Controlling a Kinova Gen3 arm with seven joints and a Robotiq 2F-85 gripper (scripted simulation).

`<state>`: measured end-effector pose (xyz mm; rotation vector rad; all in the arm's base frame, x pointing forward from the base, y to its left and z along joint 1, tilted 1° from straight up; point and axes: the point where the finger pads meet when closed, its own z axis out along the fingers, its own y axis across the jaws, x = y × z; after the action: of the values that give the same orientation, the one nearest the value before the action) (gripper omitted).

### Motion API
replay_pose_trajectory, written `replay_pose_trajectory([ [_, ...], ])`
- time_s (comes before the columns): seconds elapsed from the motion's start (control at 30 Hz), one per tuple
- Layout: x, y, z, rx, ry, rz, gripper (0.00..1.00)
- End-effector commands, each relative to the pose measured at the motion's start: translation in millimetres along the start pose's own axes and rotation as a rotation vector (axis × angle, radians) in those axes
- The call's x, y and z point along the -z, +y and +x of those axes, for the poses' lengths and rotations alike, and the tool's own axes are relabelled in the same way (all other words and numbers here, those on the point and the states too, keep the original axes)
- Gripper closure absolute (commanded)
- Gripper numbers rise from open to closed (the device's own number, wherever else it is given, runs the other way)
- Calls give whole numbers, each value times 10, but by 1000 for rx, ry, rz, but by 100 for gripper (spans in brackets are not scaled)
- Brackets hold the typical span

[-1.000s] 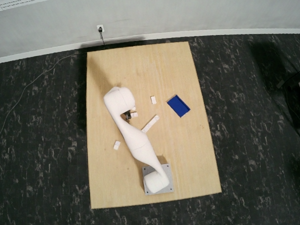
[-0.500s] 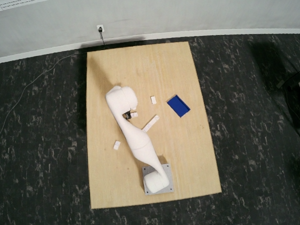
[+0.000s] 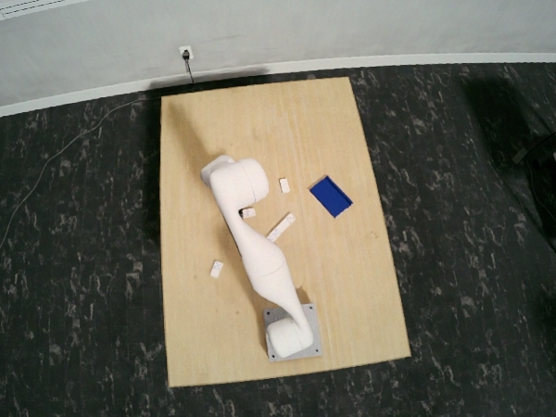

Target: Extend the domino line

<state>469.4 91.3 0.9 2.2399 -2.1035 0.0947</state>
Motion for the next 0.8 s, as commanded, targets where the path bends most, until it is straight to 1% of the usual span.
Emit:
replay_pose_trajectory([
  [0.0, 26, -6, 2, -1, -9, 2, 51],
  [0.4, 149, -6, 13, -1, -62, 2, 51],
  [0.77, 191, -6, 16, -1, -81, 2, 51],
])
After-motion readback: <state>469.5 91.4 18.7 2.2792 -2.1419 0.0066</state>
